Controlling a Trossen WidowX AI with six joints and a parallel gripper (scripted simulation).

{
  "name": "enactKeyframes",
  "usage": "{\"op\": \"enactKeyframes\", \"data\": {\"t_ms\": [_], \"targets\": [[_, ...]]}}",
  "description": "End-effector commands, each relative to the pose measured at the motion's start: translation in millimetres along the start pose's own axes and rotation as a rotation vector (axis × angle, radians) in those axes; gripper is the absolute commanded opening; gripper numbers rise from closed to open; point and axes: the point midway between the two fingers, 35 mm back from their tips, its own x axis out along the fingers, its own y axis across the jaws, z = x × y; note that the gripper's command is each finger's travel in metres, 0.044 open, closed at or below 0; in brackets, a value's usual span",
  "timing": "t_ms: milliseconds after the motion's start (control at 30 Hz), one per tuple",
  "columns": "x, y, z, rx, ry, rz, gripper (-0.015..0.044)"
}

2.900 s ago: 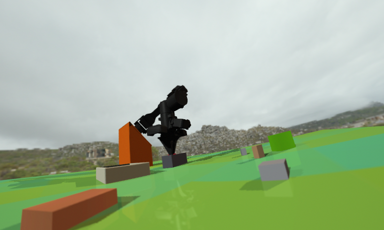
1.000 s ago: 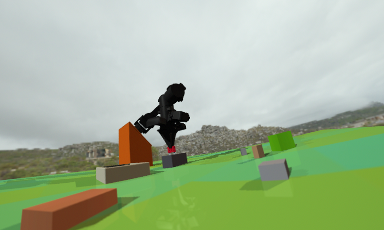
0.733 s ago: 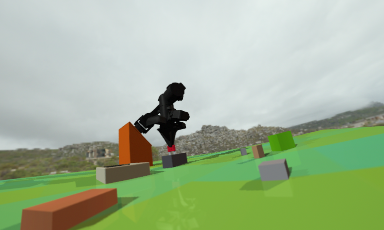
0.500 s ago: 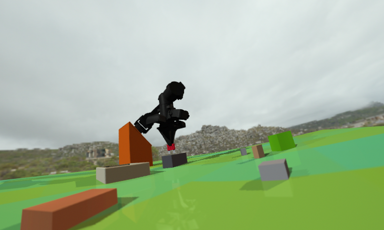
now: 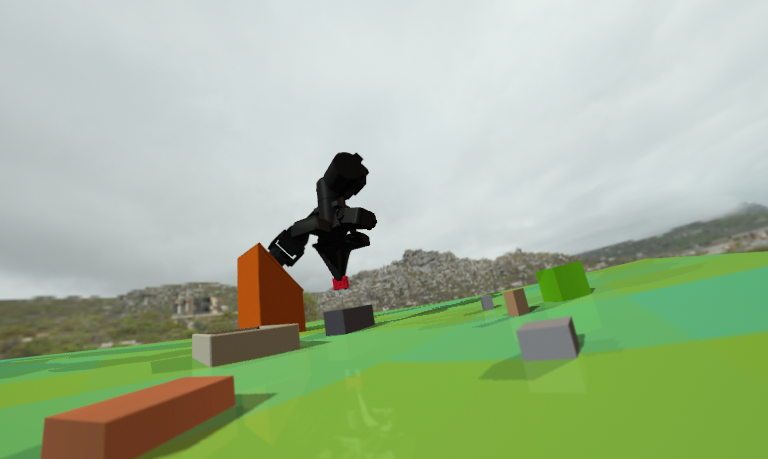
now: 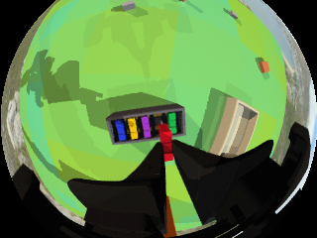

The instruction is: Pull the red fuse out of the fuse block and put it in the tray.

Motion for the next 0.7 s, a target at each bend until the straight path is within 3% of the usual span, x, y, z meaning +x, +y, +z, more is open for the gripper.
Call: {"op": "enactKeyframes", "data": {"t_ms": [0,667], "targets": [[-3,-12,1,-0.004,-0.001,-0.009,0.0000],[-8,-117,-21,-0.004,0.001,-0.024,0.0000]]}}
